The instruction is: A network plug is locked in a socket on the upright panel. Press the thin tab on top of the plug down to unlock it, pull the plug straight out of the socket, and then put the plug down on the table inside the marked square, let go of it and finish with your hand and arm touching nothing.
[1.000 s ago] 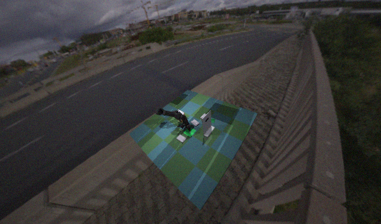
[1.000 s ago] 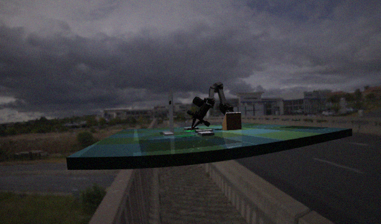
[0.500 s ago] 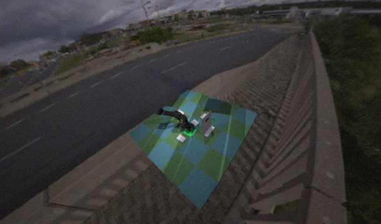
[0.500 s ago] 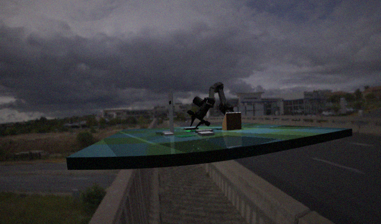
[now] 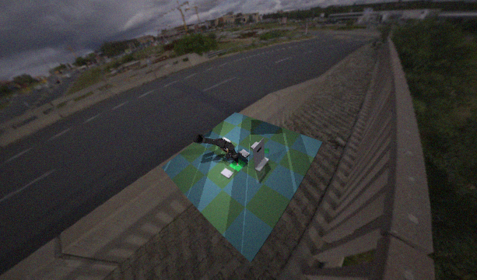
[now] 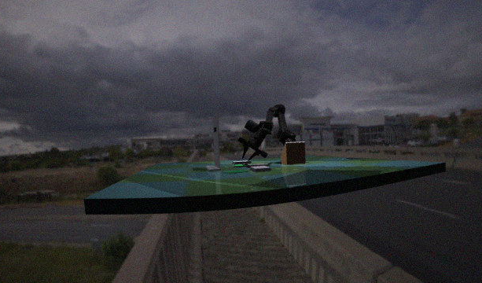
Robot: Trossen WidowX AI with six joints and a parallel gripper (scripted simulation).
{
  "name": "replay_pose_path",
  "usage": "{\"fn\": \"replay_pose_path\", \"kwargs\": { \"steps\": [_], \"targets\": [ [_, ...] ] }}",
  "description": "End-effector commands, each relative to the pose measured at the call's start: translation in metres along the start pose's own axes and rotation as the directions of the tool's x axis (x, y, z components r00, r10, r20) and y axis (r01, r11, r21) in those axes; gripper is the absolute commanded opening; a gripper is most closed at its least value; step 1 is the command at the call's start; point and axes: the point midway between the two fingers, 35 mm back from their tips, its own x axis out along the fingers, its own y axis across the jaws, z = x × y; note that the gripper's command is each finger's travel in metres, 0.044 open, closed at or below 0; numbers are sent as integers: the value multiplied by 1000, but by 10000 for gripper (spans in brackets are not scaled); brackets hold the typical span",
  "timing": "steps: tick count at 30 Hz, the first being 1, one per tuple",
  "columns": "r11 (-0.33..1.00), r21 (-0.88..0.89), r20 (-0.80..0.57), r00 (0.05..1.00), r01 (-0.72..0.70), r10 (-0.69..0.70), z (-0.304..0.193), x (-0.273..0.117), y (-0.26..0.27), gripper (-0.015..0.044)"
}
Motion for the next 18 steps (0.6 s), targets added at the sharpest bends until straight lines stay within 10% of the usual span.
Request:
{"fn": "replay_pose_path", "kwargs": {
  "steps": [1, 18],
  "targets": [
    [1000, 7, 4, 1000, -1, 1, 1, -3, 1, 156],
    [1000, 6, 0, 1000, 3, -3, -1, -15, 3, 156]
  ]
}}
